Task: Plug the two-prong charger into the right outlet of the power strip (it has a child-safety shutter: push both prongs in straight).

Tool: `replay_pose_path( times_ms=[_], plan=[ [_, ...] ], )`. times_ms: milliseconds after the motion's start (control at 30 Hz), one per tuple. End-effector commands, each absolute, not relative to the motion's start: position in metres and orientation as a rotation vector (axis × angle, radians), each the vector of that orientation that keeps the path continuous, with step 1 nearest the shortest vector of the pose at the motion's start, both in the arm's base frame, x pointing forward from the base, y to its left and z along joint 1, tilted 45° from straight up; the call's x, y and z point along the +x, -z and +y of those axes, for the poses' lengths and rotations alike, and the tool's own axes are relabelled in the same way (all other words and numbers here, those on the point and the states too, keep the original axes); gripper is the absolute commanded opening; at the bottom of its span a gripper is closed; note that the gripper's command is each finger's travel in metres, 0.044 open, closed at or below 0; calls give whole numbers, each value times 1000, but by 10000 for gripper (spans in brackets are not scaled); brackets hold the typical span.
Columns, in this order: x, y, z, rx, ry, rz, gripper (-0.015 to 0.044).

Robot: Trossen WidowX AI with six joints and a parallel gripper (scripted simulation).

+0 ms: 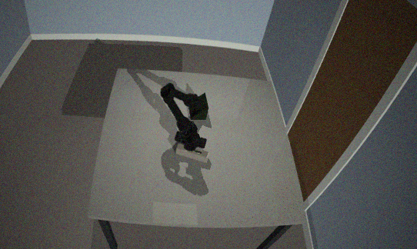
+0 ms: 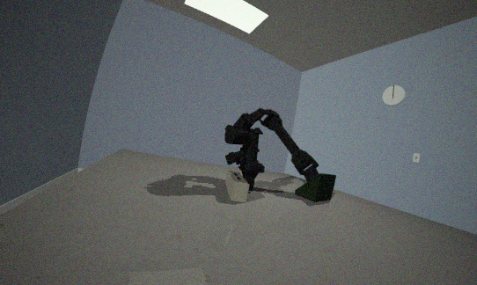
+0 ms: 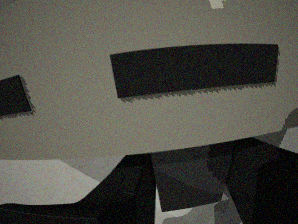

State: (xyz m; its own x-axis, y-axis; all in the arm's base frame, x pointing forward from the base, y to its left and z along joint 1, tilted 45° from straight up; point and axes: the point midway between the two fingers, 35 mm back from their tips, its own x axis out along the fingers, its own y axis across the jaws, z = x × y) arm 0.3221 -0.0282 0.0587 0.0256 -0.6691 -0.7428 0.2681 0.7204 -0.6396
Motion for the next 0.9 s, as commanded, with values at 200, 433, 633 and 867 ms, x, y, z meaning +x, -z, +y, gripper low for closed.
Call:
replay_pose_path(
  times_ms=[200, 433, 633, 867],
  plan=[
    [333, -65, -28, -355, 757, 1314, 0],
    [332, -65, -28, -355, 757, 1314, 0],
    [332, -65, -27, -355, 757, 1314, 0],
    [331, -65, -27, -355, 757, 1314, 0]
  ],
)
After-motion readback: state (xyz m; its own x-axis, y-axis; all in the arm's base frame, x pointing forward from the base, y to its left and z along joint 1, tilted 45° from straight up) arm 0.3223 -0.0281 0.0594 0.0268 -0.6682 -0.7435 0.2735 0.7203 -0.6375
